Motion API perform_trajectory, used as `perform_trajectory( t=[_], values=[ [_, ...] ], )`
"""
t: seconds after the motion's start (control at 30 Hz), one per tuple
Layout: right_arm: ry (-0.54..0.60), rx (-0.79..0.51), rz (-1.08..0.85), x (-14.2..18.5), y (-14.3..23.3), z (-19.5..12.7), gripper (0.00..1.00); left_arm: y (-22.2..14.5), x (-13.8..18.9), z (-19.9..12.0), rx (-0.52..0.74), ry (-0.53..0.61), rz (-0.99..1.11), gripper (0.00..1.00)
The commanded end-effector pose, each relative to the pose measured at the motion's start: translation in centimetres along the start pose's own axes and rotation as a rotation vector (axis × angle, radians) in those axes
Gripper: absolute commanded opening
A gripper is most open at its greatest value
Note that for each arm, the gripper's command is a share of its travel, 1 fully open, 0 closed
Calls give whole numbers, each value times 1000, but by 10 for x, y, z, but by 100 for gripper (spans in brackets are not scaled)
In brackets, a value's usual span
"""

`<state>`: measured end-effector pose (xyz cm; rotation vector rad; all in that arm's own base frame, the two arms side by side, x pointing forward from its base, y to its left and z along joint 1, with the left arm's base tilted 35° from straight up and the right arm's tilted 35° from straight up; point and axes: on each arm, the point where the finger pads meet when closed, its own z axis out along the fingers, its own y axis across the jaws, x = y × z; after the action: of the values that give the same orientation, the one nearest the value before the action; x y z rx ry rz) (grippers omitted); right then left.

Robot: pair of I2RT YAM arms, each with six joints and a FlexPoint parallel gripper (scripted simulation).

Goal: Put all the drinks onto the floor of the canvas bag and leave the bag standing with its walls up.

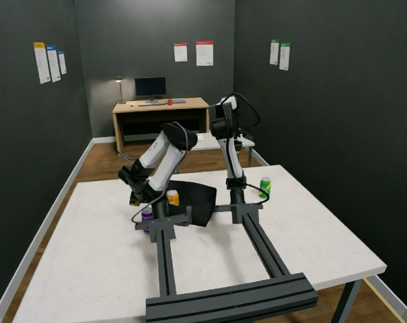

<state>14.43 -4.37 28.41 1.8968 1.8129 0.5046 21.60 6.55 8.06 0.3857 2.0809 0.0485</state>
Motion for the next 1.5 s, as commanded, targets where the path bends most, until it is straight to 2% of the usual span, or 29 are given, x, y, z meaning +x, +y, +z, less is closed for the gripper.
perform_trajectory(
  t=[0.0,0.3,0.33,0.43,0.47,0.73,0.83,0.87,1.3,1.4,1.47],
  values=[
    [2,-22,-11,2,2,-3,100,1,-5,-3,-2,-88,120,84],
    [2,-22,-11,2,2,-3,100,6,-4,-7,-33,-91,126,84],
    [2,-22,-11,2,2,-3,100,-5,9,-2,0,-62,65,84],
    [2,-22,-11,2,2,-3,100,3,-4,-7,-31,-85,120,84],
    [2,-22,-11,2,2,-3,100,3,7,1,-34,-63,86,84],
    [2,-22,-11,2,2,-3,100,6,9,13,-44,-71,101,84],
    [2,-22,-11,2,2,-3,100,-1,13,14,-13,-60,81,84],
    [2,-22,-11,2,2,-3,100,7,10,16,-48,-73,103,84],
    [2,-22,-11,2,2,-3,100,10,18,36,-58,-81,109,84],
    [2,-22,-11,2,2,-3,100,2,25,37,-22,-60,80,84],
    [2,-22,-11,2,2,-3,100,11,19,40,-61,-84,113,84]
  ],
)
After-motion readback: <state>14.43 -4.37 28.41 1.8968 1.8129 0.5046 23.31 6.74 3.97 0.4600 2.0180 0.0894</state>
